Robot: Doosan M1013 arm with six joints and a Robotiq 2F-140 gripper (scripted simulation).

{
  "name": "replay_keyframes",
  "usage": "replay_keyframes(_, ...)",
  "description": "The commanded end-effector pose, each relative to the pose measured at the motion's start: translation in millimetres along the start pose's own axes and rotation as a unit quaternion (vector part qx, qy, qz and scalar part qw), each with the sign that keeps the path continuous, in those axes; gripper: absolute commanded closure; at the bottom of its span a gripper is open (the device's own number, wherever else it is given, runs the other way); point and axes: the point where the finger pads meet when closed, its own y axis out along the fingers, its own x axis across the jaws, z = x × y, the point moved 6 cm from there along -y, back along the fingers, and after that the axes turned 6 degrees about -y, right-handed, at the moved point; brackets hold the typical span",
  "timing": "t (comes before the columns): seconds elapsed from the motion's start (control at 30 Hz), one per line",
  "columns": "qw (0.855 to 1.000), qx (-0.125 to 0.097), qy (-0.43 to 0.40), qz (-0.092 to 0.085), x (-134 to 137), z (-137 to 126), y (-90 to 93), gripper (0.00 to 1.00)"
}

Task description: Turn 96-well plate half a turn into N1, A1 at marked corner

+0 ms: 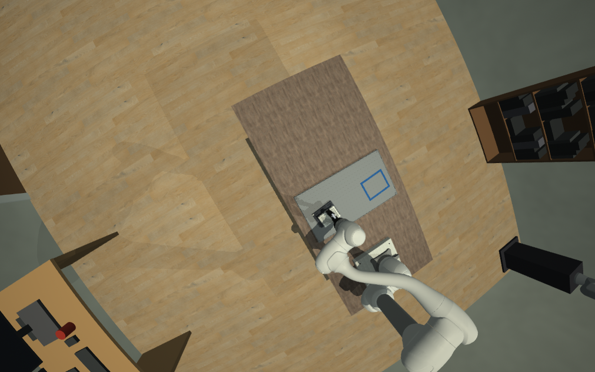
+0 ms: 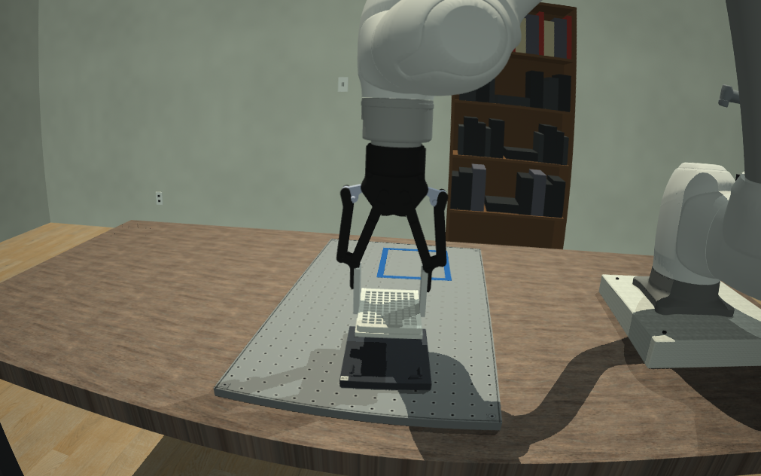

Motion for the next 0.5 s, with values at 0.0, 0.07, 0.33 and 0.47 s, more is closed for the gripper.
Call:
replay_keyframes(0.0,1.000,0.002,-0.002,0.002,-0.3,2.1,0.5,1.00)
replay_keyframes(0.07,1.000,0.002,-0.002,0.002,-0.2,2.3,0.5,1.00)
replay_keyframes(0.33,1.000,0.002,-0.002,0.002,0.3,2.8,0.5,1.00)
replay_keyframes(0.47,1.000,0.002,-0.002,0.002,0.6,3.0,0.5,1.00)
